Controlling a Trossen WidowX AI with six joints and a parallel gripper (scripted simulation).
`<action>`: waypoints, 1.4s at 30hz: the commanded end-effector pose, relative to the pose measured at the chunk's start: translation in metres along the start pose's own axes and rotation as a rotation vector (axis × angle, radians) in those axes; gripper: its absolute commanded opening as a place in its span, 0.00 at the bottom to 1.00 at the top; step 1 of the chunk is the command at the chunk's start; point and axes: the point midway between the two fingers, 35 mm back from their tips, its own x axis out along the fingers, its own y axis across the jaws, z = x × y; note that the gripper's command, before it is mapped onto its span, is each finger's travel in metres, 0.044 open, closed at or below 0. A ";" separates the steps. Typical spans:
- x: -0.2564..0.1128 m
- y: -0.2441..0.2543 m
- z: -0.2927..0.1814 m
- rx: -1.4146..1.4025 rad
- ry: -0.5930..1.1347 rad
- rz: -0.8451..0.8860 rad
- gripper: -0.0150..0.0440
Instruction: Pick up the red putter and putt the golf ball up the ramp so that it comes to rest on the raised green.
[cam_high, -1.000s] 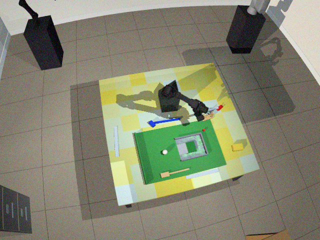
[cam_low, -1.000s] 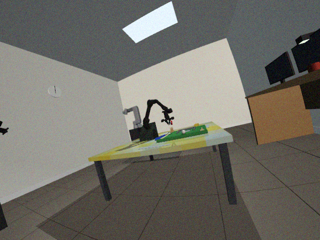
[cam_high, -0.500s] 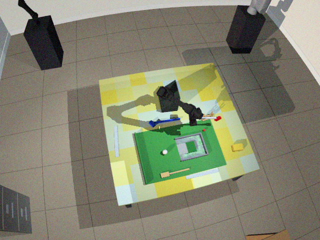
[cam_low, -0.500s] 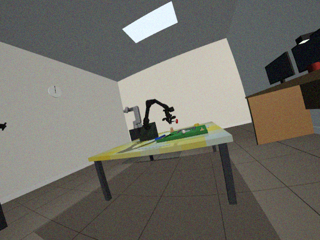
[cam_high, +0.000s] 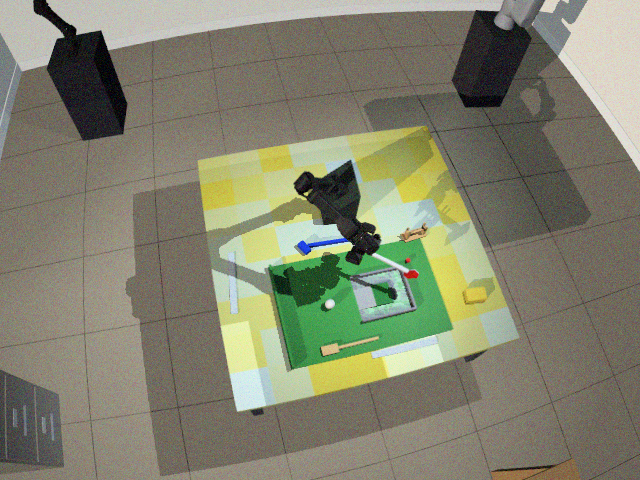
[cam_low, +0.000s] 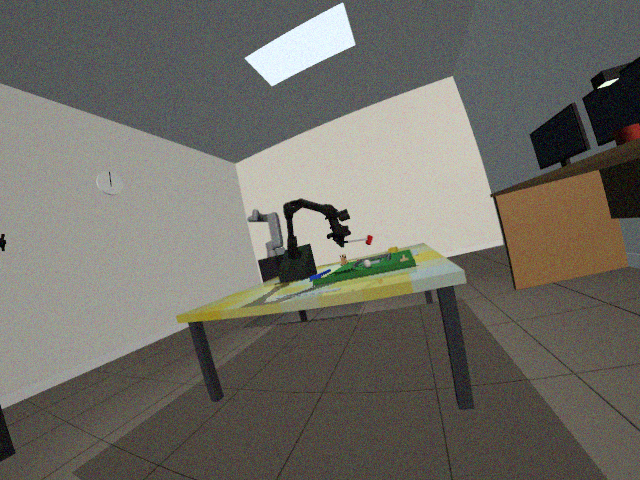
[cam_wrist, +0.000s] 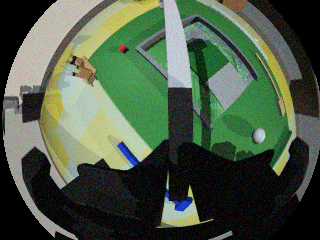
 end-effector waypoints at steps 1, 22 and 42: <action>-0.014 -0.032 -0.027 0.160 -0.002 -0.035 0.25; -0.057 -0.110 -0.200 0.861 0.122 -0.182 0.25; -0.019 -0.115 -0.214 0.884 0.128 -0.190 0.25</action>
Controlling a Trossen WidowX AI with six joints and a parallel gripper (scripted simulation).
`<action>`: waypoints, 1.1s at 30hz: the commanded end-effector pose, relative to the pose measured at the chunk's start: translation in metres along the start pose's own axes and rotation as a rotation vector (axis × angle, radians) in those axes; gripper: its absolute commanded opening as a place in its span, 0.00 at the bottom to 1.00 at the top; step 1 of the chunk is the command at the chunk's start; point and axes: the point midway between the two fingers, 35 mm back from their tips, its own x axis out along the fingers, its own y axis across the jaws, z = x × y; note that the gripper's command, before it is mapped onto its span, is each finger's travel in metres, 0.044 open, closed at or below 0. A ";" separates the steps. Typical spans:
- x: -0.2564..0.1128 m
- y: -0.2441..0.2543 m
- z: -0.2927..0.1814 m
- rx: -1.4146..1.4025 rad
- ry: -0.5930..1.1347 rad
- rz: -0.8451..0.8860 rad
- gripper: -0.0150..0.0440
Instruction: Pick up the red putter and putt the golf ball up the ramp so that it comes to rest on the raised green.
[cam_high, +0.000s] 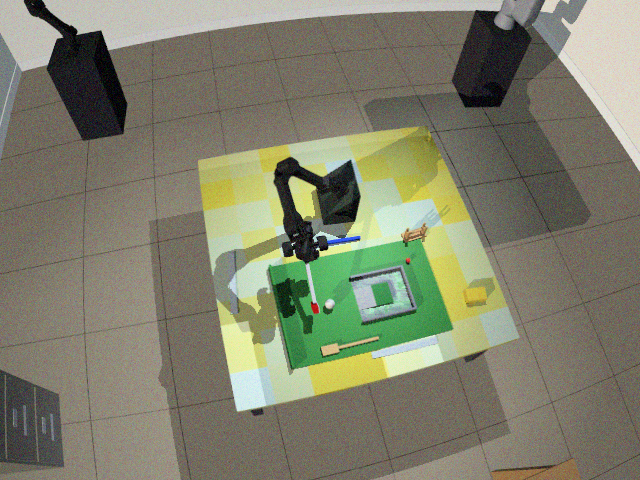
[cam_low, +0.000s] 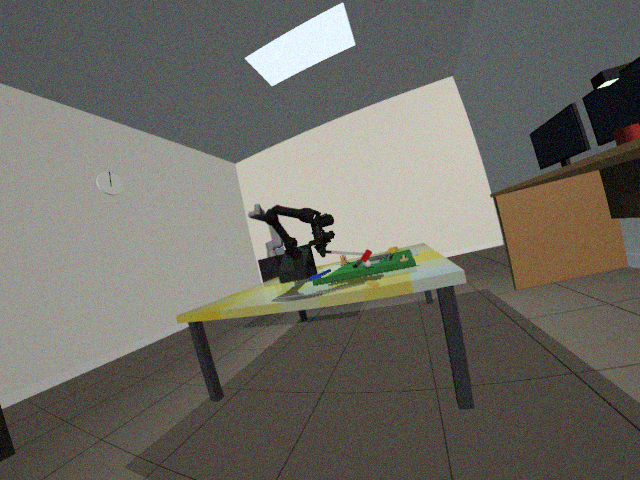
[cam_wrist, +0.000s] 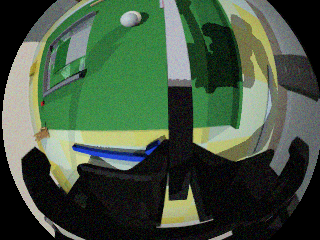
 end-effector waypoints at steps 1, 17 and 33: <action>0.010 0.001 0.000 -0.002 -0.007 0.002 0.25; 0.031 0.001 0.001 -0.002 -0.007 0.001 0.25; 0.037 -0.002 -0.001 0.005 -0.003 -0.004 0.25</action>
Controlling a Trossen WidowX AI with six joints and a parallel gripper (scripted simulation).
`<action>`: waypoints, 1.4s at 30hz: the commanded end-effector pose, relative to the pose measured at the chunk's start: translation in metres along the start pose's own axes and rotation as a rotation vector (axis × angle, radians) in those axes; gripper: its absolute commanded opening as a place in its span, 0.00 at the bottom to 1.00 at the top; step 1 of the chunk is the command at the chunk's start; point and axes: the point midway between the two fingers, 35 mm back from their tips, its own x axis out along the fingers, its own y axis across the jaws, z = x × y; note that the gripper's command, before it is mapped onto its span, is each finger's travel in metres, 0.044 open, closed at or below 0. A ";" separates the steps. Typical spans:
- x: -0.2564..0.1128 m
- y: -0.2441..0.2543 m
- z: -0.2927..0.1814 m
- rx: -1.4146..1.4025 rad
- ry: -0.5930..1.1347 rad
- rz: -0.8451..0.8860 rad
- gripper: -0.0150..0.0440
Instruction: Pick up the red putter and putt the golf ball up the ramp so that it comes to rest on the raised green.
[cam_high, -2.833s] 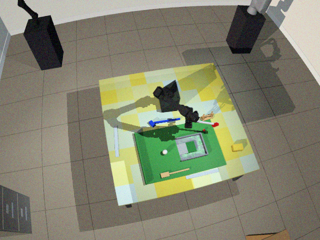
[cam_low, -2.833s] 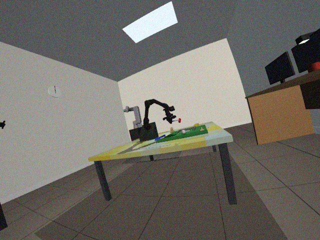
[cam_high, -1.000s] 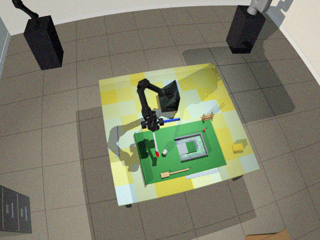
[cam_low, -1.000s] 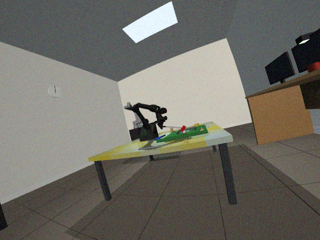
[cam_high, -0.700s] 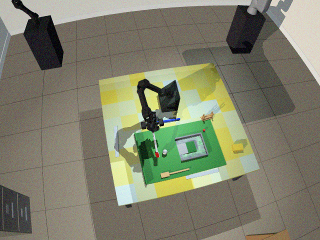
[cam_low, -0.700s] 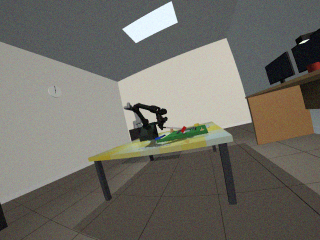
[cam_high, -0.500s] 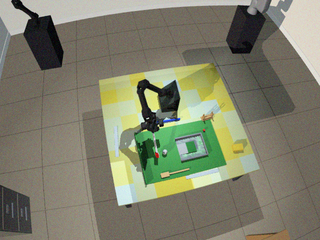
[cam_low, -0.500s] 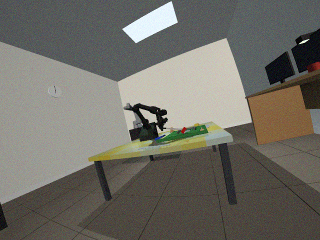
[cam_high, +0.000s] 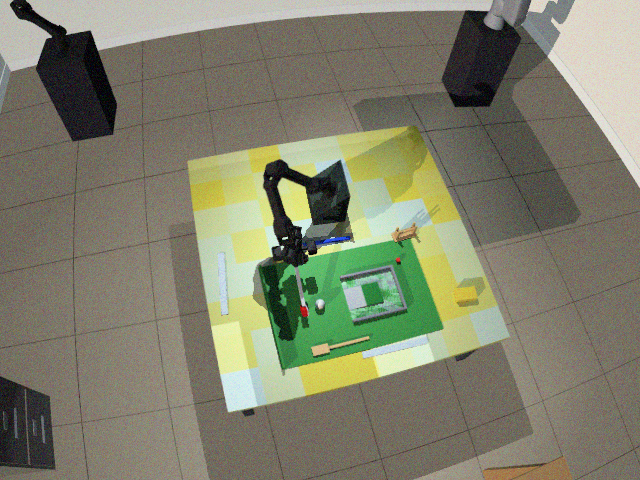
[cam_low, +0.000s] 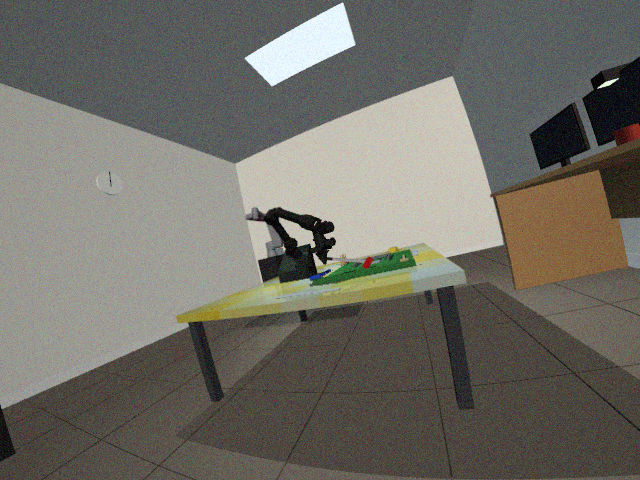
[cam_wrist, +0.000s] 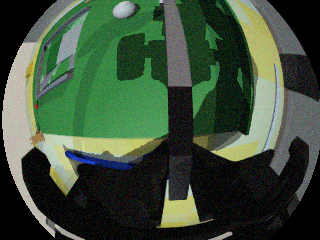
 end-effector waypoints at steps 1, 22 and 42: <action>-0.001 0.000 0.000 0.001 -0.001 0.000 0.25; 0.003 -0.004 0.004 0.000 -0.001 0.008 0.25; -0.023 0.112 0.001 -0.008 -0.005 0.013 0.25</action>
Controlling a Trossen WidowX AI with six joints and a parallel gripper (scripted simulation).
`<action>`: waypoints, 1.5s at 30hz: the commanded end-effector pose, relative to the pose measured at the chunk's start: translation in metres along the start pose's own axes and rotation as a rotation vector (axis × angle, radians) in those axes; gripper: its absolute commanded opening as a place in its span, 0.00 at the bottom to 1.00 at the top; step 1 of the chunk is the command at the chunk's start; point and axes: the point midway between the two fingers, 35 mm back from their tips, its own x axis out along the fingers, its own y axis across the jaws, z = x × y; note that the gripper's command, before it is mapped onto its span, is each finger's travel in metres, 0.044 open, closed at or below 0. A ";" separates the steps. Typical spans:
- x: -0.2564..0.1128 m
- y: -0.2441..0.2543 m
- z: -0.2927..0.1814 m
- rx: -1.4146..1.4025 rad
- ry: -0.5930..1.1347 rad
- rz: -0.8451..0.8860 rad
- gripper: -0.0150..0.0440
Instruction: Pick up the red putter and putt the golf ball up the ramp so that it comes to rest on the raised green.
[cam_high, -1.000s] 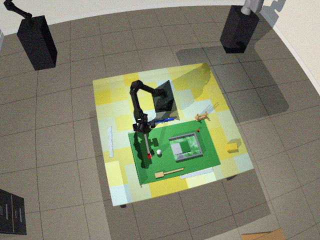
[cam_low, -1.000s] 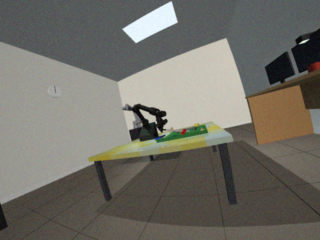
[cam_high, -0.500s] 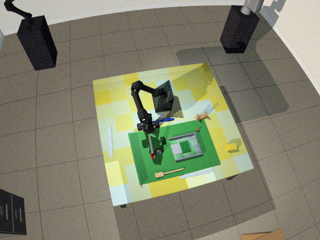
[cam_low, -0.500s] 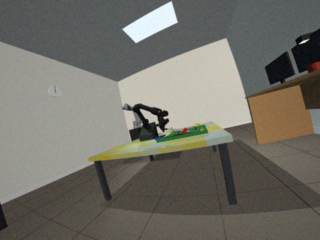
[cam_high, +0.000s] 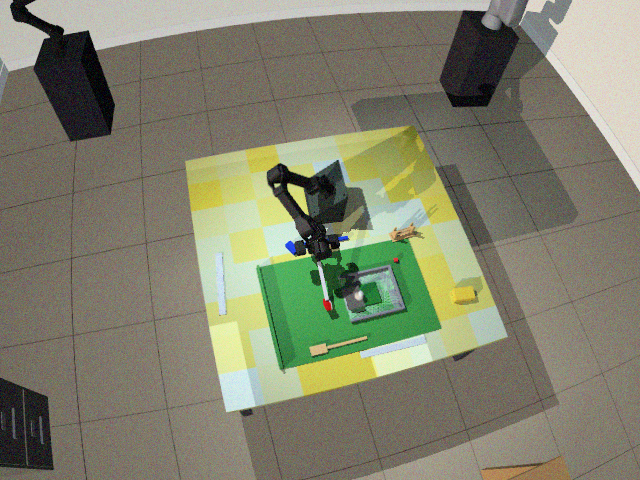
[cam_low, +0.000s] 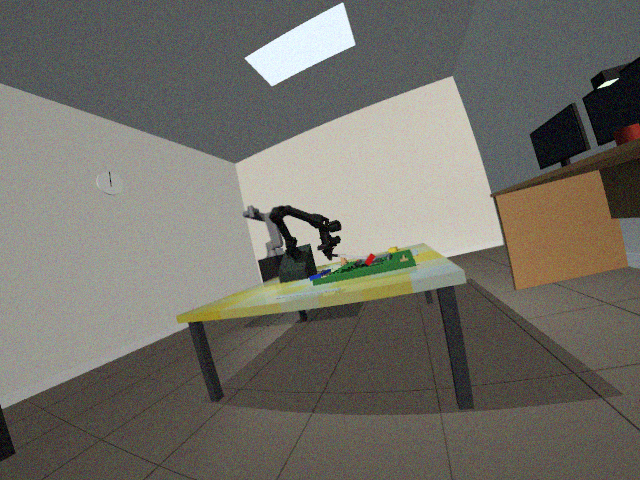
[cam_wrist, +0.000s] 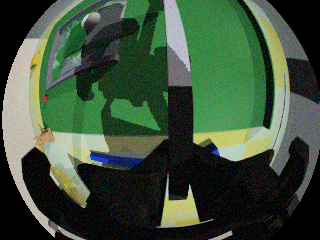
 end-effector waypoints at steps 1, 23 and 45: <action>-0.023 0.002 0.004 0.003 -0.017 -0.001 0.25; -0.044 0.004 0.001 -0.009 -0.003 -0.005 0.25; -0.044 0.004 0.001 -0.009 -0.003 -0.005 0.25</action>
